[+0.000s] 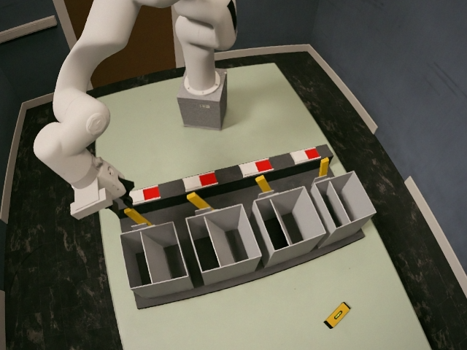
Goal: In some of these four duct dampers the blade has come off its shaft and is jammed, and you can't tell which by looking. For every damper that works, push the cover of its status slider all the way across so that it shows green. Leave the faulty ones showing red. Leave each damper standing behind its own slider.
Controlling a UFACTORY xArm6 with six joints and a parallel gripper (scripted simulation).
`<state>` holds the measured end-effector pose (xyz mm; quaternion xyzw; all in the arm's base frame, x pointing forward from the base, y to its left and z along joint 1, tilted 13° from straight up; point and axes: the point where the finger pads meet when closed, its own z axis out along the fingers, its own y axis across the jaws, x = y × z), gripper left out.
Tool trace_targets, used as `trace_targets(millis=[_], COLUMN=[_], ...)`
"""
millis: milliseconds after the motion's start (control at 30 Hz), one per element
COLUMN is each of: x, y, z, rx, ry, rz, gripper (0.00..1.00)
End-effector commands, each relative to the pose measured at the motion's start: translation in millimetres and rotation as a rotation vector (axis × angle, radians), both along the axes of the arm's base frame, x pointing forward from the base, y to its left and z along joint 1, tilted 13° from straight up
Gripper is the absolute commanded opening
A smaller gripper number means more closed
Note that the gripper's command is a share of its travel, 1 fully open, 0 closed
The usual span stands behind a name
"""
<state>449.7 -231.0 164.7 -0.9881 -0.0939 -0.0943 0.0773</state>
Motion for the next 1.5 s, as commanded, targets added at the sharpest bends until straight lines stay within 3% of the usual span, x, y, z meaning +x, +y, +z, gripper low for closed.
trace_targets(millis=[0,1000,1467], x=[2.1,12.6,14.2], y=[0.3,8.9,10.2], z=[-3.9,-56.7,-64.6], rx=[-0.002,-0.002,-0.002], ry=[-0.004,-0.004,-0.004], rz=[0.0,0.0,0.0], gripper=[0.39,0.39,0.39])
